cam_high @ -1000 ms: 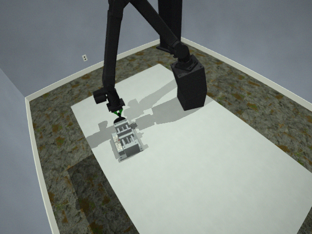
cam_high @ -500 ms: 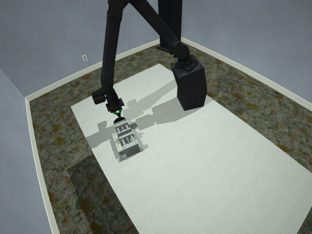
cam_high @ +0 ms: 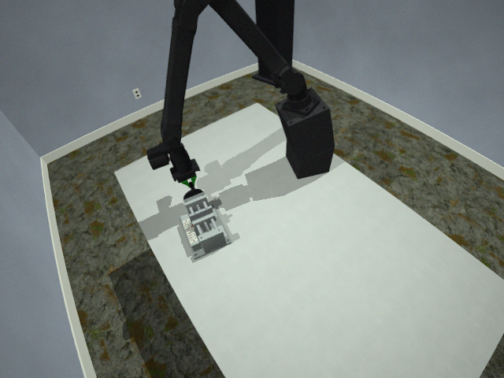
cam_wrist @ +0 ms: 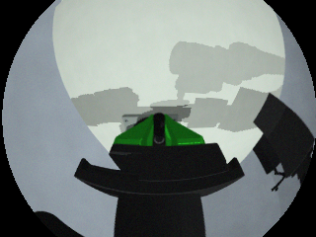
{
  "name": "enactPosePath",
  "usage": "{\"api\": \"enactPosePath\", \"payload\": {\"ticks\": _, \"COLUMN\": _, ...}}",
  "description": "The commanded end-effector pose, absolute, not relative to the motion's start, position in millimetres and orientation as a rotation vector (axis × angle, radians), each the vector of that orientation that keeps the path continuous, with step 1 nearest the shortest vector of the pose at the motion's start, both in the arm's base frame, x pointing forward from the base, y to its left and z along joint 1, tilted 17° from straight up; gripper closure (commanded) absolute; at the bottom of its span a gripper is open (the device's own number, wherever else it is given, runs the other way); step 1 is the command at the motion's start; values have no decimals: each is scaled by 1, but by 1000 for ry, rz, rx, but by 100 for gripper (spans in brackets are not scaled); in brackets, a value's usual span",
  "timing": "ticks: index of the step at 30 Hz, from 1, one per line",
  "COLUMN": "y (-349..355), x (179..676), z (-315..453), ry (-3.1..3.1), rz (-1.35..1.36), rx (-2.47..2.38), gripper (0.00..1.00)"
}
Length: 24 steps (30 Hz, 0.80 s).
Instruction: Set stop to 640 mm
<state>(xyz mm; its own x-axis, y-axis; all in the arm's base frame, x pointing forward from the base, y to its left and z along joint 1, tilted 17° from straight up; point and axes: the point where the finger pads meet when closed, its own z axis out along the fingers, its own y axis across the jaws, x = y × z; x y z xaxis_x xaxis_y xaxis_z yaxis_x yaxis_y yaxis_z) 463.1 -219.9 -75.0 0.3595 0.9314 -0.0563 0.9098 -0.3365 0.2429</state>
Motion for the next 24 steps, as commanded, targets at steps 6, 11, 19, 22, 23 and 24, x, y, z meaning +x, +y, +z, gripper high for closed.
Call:
{"api": "enactPosePath", "payload": {"ticks": 6, "y": -232, "x": 507, "z": -30, "ry": 1596, "rz": 202, "rx": 2320, "gripper": 94}}
{"api": "enactPosePath", "payload": {"ticks": 11, "y": -234, "x": 509, "z": -29, "ry": 1590, "rz": 210, "rx": 2312, "gripper": 94}}
{"api": "enactPosePath", "payload": {"ticks": 19, "y": -234, "x": 514, "z": -48, "ry": 1614, "rz": 184, "rx": 2339, "gripper": 94}}
{"api": "enactPosePath", "payload": {"ticks": 22, "y": -237, "x": 520, "z": -34, "ry": 1599, "rz": 199, "rx": 2325, "gripper": 94}}
{"api": "enactPosePath", "payload": {"ticks": 23, "y": -237, "x": 520, "z": -34, "ry": 1599, "rz": 199, "rx": 2325, "gripper": 94}}
{"api": "enactPosePath", "payload": {"ticks": 24, "y": -237, "x": 520, "z": -34, "ry": 1599, "rz": 199, "rx": 2325, "gripper": 94}}
